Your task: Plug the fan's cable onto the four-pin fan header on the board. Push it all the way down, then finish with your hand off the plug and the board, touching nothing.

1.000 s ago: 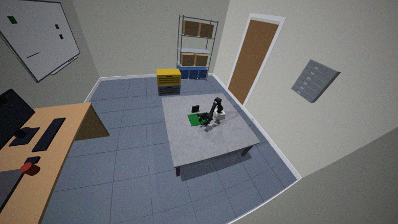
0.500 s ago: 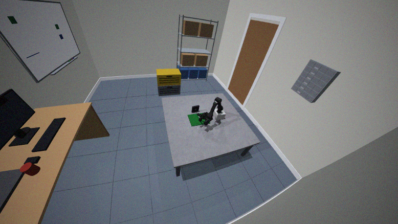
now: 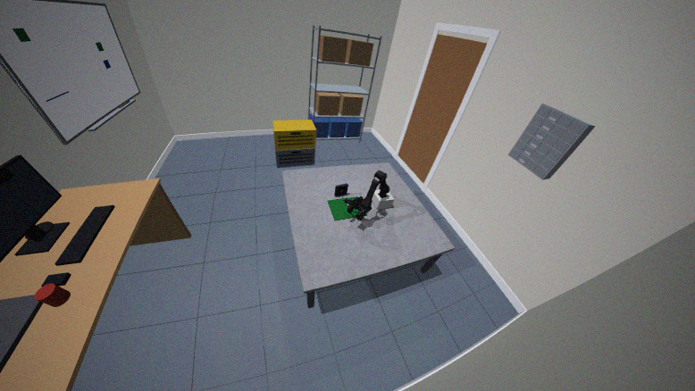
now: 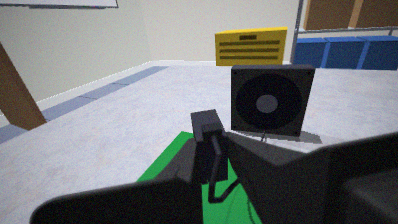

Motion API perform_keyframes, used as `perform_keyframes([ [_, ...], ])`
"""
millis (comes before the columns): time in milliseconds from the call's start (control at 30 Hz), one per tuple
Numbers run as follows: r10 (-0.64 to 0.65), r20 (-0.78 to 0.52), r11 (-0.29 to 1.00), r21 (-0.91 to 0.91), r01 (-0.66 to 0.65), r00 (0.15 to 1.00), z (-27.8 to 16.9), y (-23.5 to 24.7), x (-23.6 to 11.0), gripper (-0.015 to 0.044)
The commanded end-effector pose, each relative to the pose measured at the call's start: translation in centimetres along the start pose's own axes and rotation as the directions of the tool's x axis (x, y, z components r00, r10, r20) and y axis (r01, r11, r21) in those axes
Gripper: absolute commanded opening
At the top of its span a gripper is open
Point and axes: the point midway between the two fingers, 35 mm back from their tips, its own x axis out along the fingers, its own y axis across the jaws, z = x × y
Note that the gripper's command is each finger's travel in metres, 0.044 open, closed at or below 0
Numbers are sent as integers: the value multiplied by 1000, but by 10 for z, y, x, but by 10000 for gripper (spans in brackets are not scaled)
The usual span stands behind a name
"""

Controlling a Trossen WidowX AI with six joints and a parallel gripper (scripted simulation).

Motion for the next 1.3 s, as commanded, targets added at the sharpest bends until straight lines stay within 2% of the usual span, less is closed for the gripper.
perform_keyframes([
  [0, 0, -1, 1000, 4, 0, 1000, -3, 1, 0, 0],
  [1267, 0, -2, 1000, 4, 0, 1000, -36, 2, 1, 0],
])
